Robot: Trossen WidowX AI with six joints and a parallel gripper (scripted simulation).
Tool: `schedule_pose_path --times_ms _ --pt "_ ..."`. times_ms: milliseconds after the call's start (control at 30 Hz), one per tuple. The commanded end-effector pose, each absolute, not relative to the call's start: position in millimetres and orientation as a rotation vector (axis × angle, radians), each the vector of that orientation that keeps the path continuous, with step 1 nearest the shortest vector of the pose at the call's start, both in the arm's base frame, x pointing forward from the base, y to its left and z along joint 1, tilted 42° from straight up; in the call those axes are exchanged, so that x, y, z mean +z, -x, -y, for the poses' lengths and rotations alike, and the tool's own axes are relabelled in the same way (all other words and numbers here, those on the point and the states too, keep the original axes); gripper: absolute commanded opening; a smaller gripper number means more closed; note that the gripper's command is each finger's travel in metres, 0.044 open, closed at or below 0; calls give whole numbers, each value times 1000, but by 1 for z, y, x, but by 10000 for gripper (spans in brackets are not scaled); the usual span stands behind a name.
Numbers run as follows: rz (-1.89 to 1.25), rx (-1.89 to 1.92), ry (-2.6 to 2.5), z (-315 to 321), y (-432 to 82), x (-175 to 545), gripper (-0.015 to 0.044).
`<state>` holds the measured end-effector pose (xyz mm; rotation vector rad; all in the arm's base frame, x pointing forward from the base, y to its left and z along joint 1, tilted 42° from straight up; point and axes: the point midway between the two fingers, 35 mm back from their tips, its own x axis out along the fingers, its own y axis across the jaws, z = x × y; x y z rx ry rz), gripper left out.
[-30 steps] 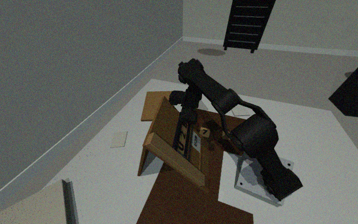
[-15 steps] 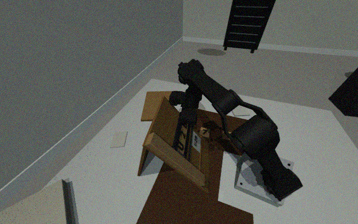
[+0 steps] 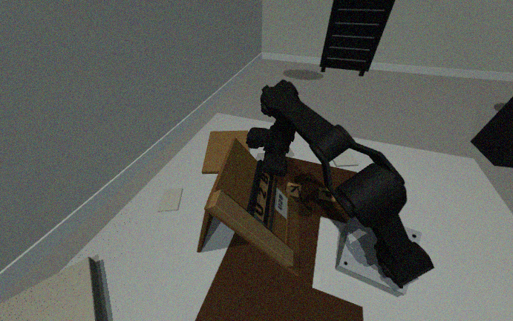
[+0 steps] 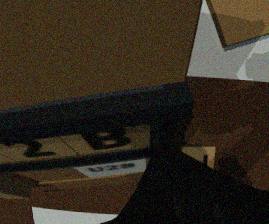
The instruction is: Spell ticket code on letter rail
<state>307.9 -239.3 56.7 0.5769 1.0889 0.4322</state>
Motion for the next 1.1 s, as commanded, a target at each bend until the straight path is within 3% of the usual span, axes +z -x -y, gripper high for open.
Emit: schedule_pose_path --times_ms 0,367,767,900,1067 --pt "-1092 434 -570 241 -301 60 0" --pt "-1093 434 -570 243 -294 63 0" --pt "-513 248 -670 223 -182 170 315" --pt "-435 201 -663 217 -170 181 420" --pt "-435 201 -663 217 -170 181 440"
